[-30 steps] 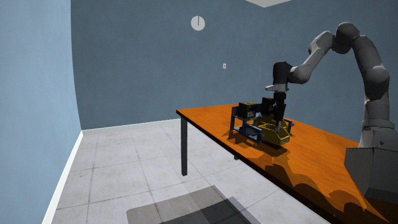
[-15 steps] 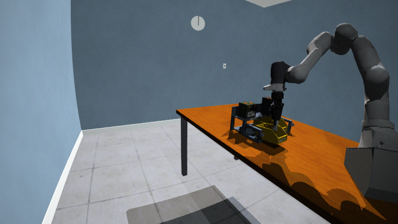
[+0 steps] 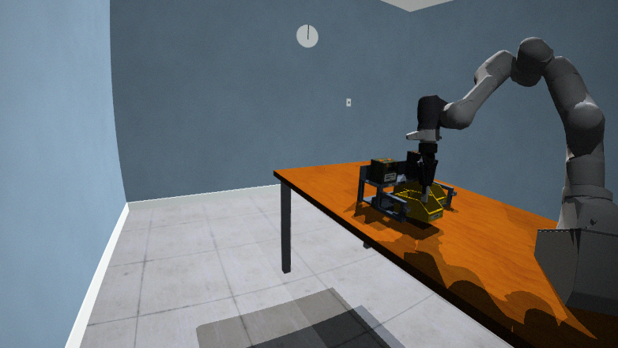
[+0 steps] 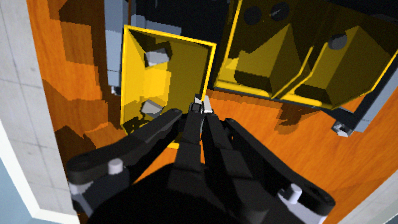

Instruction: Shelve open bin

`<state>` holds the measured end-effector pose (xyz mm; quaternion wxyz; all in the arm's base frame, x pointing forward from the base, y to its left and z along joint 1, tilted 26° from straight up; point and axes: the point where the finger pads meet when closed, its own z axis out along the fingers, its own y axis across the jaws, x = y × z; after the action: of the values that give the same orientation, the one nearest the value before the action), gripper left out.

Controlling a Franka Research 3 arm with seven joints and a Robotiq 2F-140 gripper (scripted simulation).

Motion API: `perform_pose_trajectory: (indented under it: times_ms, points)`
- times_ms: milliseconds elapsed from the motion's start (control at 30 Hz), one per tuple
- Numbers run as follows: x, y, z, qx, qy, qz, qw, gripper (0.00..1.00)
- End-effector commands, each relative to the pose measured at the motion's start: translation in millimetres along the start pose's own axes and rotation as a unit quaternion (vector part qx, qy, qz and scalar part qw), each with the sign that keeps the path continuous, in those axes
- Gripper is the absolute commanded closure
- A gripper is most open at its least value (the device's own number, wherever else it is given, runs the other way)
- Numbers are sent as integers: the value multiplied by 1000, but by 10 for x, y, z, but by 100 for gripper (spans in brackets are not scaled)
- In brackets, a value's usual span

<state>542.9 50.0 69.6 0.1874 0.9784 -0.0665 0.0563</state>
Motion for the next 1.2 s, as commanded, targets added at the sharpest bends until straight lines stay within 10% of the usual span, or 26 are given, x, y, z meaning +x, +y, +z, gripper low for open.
perform_pose_trajectory:
  times_ms: [0,1167]
  points:
    - [24,-1,-12,0,-1,-4,1000,100]
    - [158,-3,-27,0,-1,-4,1000,100]
